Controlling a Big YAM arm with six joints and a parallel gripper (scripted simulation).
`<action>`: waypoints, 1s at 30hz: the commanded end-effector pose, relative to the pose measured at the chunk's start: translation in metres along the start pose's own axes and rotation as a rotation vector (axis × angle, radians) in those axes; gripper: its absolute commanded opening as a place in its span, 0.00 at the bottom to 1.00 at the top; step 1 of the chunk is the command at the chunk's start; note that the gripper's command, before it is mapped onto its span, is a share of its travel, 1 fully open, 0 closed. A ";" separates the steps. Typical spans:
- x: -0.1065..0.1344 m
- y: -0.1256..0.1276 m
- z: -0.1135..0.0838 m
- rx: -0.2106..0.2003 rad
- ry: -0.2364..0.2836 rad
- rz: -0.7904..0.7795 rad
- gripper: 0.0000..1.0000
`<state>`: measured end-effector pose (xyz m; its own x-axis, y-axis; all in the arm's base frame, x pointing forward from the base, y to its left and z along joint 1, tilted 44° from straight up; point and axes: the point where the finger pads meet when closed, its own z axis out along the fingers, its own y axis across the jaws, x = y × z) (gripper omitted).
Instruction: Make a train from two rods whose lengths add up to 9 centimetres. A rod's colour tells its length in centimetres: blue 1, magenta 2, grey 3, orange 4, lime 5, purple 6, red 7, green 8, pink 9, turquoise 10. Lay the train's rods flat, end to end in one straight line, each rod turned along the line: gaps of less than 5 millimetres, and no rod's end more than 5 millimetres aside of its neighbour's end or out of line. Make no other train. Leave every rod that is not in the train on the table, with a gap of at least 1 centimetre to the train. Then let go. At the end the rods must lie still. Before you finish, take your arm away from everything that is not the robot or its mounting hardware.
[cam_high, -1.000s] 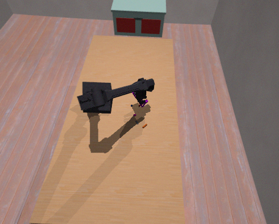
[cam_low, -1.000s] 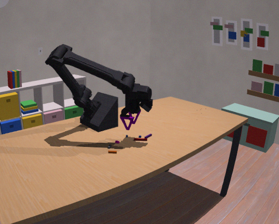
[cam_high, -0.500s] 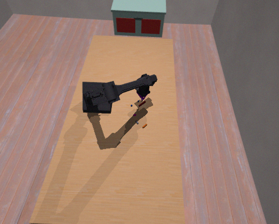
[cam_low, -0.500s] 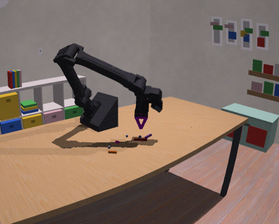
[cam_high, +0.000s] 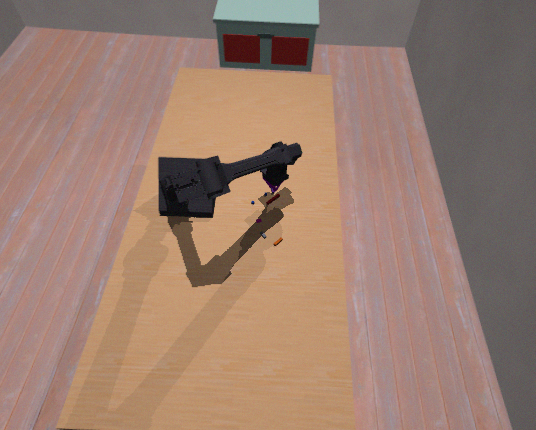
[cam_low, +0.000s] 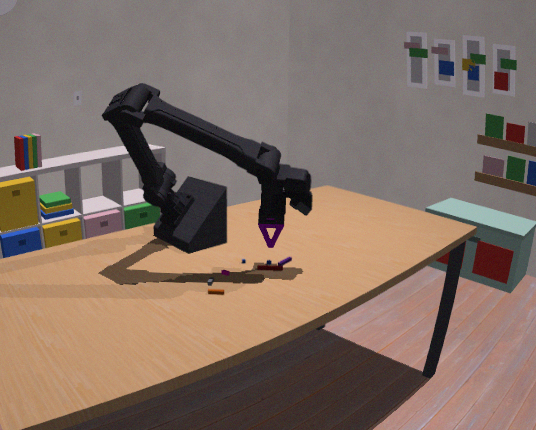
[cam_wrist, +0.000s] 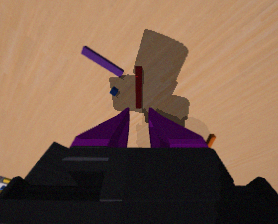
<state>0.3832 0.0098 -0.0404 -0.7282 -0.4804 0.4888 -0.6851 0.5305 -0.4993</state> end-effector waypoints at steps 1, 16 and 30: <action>-0.008 -0.005 -0.008 0.006 -0.021 -0.001 0.23; -0.008 -0.005 -0.008 0.006 -0.021 -0.001 0.23; -0.001 -0.001 0.010 -0.003 0.000 -0.002 0.23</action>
<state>0.3831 0.0081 -0.0428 -0.7263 -0.4823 0.4898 -0.6871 0.5300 -0.4970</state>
